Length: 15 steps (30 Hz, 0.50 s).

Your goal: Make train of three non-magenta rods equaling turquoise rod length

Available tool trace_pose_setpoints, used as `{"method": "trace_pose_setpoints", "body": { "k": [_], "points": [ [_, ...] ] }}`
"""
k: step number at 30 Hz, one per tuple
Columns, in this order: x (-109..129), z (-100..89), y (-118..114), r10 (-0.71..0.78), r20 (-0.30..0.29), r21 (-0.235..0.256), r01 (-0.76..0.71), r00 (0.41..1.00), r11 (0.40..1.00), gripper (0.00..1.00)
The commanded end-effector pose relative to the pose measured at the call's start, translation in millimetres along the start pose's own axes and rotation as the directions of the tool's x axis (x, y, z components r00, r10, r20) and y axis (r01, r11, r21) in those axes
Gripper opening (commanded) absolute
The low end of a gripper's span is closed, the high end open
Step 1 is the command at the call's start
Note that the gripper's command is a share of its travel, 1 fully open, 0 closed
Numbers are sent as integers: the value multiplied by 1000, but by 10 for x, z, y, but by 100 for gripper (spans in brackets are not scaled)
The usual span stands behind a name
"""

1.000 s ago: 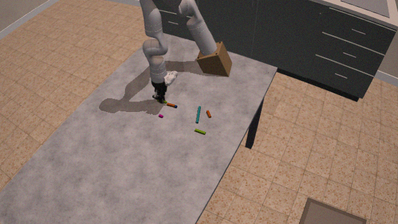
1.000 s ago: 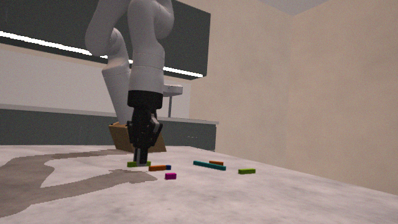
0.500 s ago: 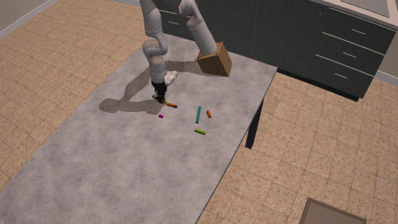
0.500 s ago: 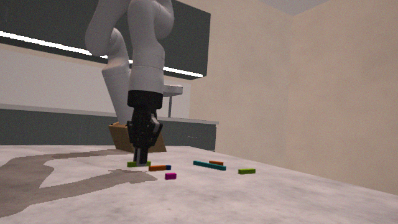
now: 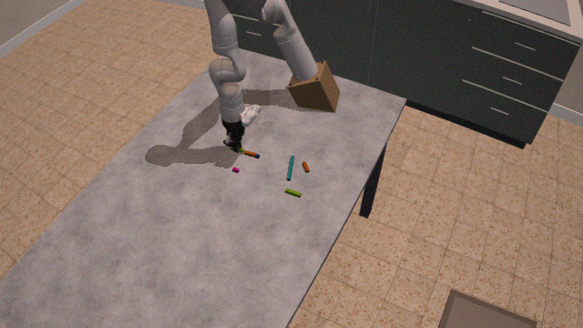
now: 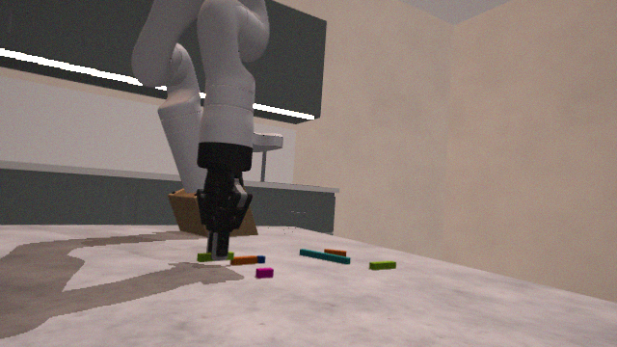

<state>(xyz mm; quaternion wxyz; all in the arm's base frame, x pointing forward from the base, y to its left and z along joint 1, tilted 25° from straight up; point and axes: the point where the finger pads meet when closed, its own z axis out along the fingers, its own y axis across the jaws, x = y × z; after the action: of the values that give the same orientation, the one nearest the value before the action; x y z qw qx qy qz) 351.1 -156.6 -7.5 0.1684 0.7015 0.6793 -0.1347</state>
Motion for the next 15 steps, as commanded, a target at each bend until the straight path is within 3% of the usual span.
{"method": "trace_pose_setpoints", "body": {
  "k": [1,15],
  "points": [
    [6,32,-9,12,-2,2,-12,1000,1000,5],
    [19,87,0,9,-2,1,-9,1000,1000,5]
  ]
}}
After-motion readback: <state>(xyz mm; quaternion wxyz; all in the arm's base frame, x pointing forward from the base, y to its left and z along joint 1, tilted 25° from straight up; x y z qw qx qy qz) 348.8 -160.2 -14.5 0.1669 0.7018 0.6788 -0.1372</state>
